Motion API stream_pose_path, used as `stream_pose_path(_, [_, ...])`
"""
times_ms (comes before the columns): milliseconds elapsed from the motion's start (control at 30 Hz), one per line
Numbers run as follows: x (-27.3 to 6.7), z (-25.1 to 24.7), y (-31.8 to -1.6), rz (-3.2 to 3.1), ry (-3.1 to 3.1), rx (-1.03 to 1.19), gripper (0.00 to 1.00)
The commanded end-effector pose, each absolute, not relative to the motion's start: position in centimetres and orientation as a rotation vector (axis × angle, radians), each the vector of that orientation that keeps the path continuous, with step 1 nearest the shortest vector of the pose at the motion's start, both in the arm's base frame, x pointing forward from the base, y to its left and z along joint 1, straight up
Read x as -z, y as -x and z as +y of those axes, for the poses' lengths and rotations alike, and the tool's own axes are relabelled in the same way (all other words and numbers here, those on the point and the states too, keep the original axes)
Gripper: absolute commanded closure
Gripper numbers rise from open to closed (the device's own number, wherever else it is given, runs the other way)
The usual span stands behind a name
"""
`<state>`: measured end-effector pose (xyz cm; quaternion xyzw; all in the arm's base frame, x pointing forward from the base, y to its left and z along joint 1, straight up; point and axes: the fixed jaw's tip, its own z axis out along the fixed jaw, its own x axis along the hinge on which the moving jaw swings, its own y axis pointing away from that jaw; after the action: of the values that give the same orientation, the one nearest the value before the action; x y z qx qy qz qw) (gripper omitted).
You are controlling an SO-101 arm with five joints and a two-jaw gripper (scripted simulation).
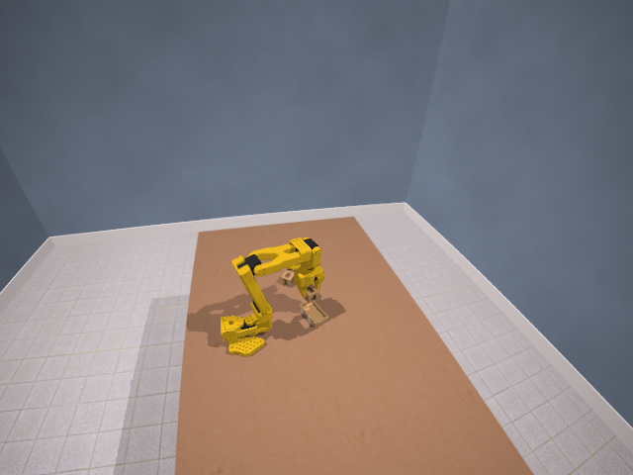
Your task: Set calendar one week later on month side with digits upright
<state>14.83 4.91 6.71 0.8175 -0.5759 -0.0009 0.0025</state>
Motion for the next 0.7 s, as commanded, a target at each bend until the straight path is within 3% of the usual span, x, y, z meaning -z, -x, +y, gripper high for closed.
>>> stream_pose_path(0, [-7.13,5.22,-15.32,-1.826,-2.589,-0.030,1.00])
stream_pose_path(667, [-6.31,5.17,-15.21,-1.824,-2.590,-0.030,1.00])
